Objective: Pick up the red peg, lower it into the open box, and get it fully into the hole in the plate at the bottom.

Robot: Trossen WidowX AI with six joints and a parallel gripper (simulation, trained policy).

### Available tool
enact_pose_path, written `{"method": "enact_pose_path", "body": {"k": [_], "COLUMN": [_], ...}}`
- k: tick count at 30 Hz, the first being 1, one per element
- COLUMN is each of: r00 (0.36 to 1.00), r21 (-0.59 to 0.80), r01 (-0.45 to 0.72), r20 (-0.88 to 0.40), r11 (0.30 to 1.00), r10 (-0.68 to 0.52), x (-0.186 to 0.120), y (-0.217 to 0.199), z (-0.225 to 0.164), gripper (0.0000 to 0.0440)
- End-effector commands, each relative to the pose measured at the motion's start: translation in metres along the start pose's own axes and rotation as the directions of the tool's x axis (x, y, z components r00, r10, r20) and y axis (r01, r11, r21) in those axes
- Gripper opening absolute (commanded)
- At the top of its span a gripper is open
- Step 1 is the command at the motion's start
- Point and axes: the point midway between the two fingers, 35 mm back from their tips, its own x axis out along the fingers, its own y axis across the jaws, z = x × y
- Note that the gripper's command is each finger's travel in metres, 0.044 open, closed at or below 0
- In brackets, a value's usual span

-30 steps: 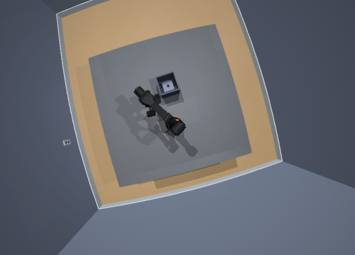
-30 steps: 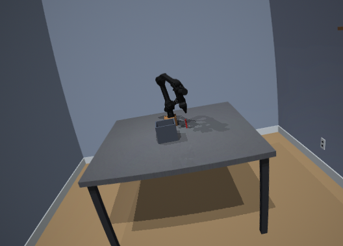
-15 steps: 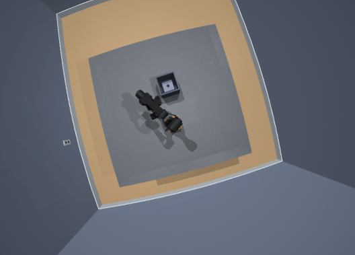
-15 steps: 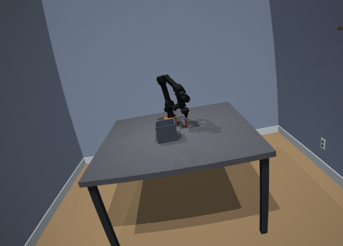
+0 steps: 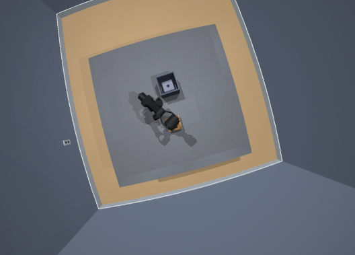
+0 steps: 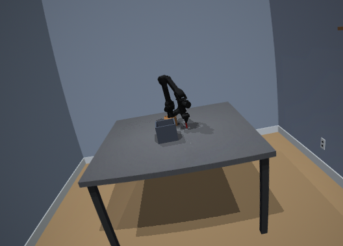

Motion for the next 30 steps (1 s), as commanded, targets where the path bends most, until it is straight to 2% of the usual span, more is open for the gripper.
{"method": "enact_pose_path", "body": {"k": [1, 4, 17, 20, 30], "r00": [1.0, 1.0, 1.0, 1.0, 0.995], "r21": [-0.001, -0.004, -0.077, -0.098, -0.059], "r01": [-0.001, -0.004, -0.021, -0.026, -0.084], "r20": [0.011, 0.013, -0.008, -0.017, -0.061], "r11": [1.0, 1.0, 0.997, 0.995, 0.995], "r10": [0.001, 0.005, 0.021, 0.024, 0.081], "x": [0.01, 0.017, 0.038, 0.04, 0.02], "y": [0.0, 0.002, 0.015, 0.016, 0.023], "z": [0.002, 0.002, -0.006, -0.009, -0.014], "gripper": [0.0414, 0.037, 0.0064, 0.001, 0.0]}}
